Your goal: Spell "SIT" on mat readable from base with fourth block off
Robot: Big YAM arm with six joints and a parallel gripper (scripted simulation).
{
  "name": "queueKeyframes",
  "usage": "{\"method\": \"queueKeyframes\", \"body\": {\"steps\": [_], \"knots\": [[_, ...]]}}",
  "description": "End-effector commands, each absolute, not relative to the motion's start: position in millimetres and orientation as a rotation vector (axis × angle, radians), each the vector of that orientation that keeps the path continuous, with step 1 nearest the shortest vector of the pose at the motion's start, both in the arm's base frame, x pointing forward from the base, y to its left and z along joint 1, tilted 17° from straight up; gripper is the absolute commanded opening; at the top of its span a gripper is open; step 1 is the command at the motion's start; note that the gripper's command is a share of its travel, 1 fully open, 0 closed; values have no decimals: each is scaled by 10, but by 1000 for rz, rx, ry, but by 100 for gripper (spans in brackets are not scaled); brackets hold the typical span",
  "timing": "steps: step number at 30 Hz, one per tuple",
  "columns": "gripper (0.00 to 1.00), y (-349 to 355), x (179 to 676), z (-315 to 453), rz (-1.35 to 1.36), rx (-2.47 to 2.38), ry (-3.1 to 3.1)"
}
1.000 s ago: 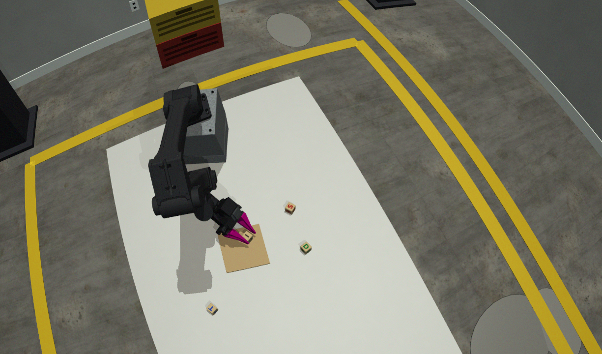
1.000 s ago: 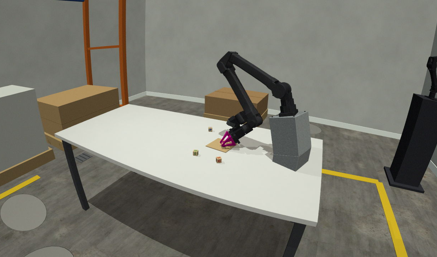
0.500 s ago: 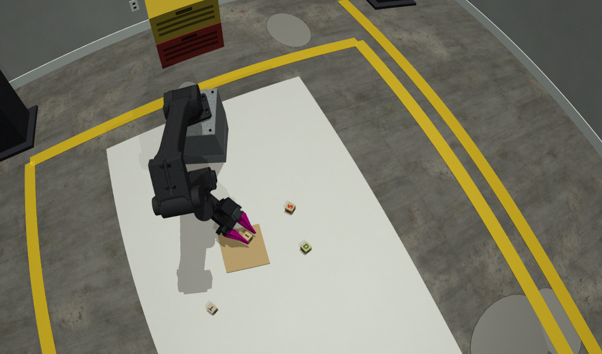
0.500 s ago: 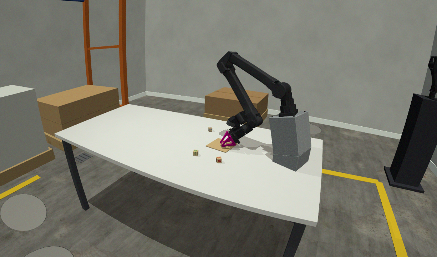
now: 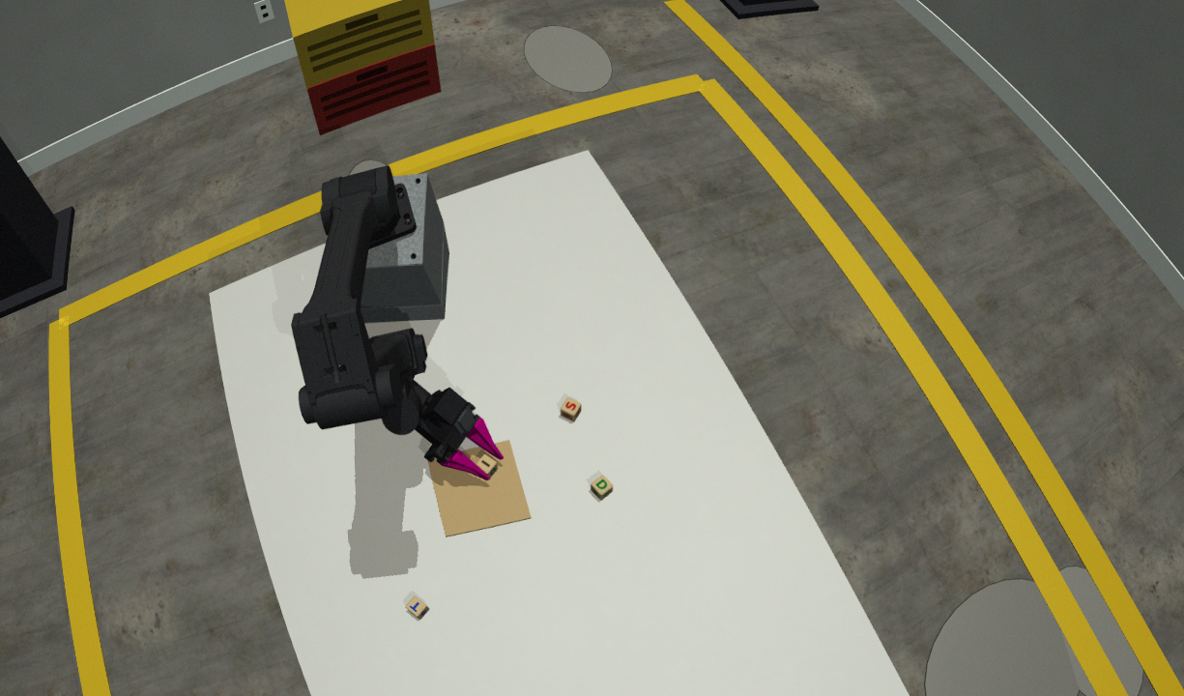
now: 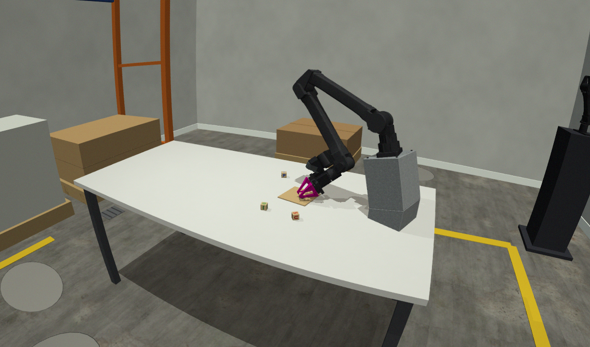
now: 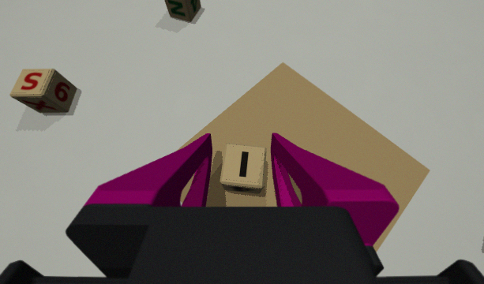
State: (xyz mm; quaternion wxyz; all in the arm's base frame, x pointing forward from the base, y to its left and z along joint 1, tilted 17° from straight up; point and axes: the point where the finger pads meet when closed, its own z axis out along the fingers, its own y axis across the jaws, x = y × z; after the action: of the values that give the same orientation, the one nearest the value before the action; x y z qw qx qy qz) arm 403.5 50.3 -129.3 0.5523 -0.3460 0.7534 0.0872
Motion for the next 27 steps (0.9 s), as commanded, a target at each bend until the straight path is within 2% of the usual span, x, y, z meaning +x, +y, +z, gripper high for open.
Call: {"method": "queueKeyframes", "body": {"steps": [1,15,27], "knots": [[41,466,3999,-1313,202,-807,1781],[41,491,3870,-1310,221,-805,1810],[41,591,3806,-879,231,-816,1800]]}}
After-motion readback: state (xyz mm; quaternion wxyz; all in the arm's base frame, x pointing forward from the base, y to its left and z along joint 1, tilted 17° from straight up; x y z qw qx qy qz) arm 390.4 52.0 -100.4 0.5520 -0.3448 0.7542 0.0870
